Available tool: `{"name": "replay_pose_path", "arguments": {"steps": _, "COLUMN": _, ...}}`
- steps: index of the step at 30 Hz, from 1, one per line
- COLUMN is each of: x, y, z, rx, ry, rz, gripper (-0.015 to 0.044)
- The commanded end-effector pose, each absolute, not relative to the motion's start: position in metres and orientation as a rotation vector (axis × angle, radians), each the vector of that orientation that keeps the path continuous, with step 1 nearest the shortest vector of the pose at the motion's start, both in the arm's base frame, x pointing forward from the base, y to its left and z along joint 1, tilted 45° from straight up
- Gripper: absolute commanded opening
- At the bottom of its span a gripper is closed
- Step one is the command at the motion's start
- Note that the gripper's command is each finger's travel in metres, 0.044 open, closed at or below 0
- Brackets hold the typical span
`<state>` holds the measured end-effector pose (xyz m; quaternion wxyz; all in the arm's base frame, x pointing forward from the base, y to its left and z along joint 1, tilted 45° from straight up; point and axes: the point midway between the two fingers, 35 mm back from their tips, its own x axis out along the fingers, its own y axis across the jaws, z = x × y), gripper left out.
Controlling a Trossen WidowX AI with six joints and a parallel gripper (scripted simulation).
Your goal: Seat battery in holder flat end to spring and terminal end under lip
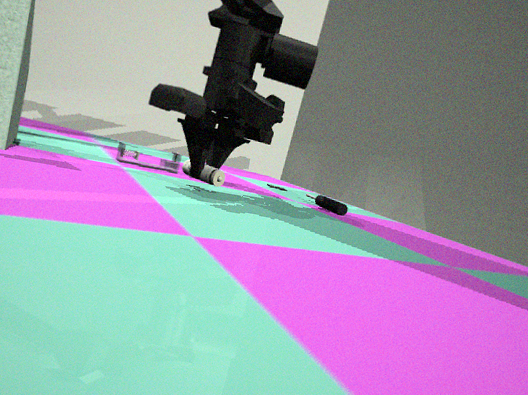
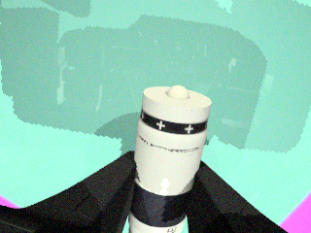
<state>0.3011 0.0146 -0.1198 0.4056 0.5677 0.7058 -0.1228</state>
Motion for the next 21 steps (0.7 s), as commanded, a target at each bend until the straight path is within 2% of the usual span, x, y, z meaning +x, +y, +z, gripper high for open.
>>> {"name": "replay_pose_path", "arguments": {"steps": 1, "x": 0.307, "y": -0.011, "z": -0.097, "rx": 1.433, "ry": 1.752, "rz": -0.305, "gripper": 0.0074}}
{"name": "replay_pose_path", "arguments": {"steps": 7, "x": 0.307, "y": -0.010, "z": -0.092, "rx": 1.410, "ry": 1.750, "rz": -0.277, "gripper": 0.0074}}
{"name": "replay_pose_path", "arguments": {"steps": 21, "x": 0.290, "y": 0.040, "z": -0.018, "rx": 0.942, "ry": 1.633, "rz": 0.262, "gripper": 0.0074}}
